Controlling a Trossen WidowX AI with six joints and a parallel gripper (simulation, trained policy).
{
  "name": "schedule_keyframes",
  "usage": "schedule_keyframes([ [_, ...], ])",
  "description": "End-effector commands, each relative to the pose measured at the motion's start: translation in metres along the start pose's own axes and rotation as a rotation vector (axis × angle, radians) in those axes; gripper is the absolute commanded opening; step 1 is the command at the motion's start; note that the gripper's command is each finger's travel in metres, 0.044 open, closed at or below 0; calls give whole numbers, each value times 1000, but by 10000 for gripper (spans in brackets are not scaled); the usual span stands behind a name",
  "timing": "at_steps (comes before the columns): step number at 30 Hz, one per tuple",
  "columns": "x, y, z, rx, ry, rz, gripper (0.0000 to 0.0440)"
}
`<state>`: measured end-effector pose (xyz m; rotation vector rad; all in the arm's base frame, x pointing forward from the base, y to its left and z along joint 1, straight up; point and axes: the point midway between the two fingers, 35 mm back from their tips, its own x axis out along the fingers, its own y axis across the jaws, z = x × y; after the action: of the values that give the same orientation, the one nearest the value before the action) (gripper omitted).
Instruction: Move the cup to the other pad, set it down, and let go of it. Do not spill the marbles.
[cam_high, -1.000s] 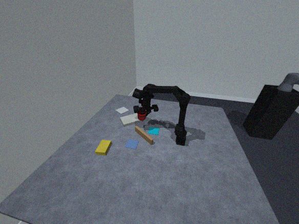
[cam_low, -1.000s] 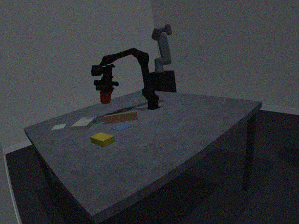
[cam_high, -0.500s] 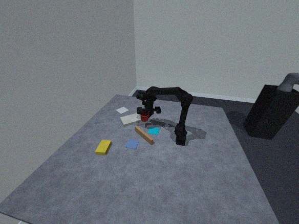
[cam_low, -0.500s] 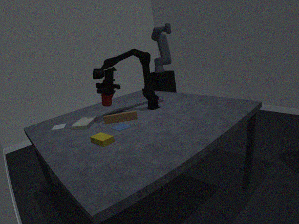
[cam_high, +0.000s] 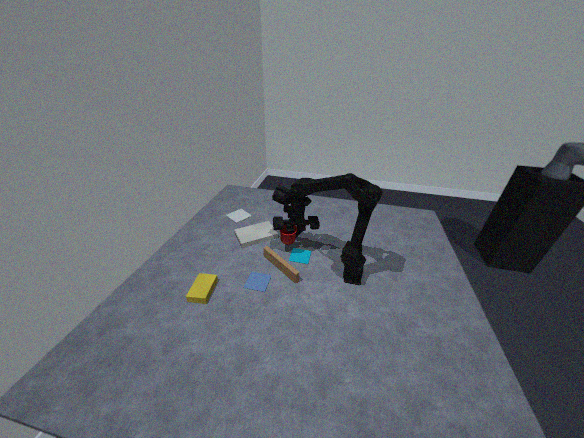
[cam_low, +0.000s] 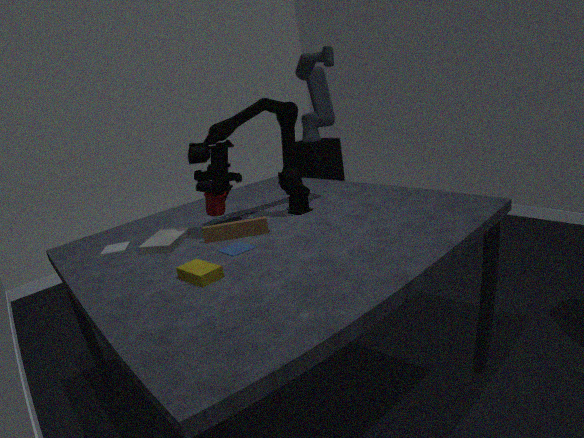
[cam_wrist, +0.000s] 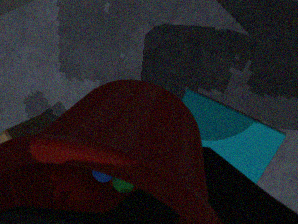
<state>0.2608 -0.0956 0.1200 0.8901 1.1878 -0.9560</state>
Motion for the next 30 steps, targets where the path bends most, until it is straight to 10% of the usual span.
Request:
schedule_keyframes([
  [1, 9, -7, -6, 9, 5, -1, 0],
  [22, 49, -46, -42, 34, 36, -49, 16],
  [30, 50, -48, -35, 63, -2, -5, 144],
])
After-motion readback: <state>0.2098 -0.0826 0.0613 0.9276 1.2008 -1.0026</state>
